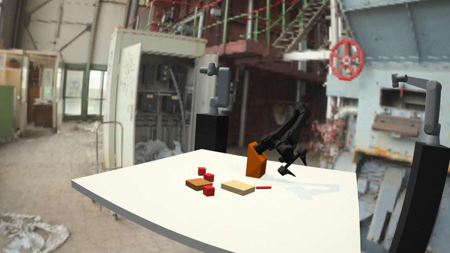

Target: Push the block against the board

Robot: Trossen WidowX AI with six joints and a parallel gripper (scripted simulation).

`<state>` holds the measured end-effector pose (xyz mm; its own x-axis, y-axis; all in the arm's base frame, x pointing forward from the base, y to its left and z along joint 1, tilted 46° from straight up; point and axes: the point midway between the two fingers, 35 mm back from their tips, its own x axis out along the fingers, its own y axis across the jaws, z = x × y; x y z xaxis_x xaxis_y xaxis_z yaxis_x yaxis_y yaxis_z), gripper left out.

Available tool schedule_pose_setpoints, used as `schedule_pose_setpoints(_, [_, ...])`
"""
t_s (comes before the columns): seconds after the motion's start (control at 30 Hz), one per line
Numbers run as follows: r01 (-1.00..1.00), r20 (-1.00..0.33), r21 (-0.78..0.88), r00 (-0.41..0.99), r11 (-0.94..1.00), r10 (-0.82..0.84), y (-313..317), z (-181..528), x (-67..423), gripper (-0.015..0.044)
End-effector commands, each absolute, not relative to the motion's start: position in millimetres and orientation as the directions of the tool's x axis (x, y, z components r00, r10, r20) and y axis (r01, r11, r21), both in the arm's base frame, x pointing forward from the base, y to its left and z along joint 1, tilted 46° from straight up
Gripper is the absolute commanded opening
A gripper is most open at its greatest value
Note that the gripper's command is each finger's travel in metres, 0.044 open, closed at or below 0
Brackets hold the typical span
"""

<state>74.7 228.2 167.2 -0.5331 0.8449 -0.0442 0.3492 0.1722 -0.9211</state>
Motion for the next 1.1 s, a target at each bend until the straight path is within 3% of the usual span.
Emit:
schedule_pose_setpoints(0.0, [0.349,-0.044,-0.921,-0.533,0.172,0.845,228,167,75,0.0374])
schedule_pose_setpoints(0.47, [0.615,-0.134,-0.765,-0.441,0.191,0.887,231,150,110,0.0006])
schedule_pose_setpoints(1.07, [0.935,-0.295,-0.275,-0.304,0.224,0.906,222,110,173,0.0000])
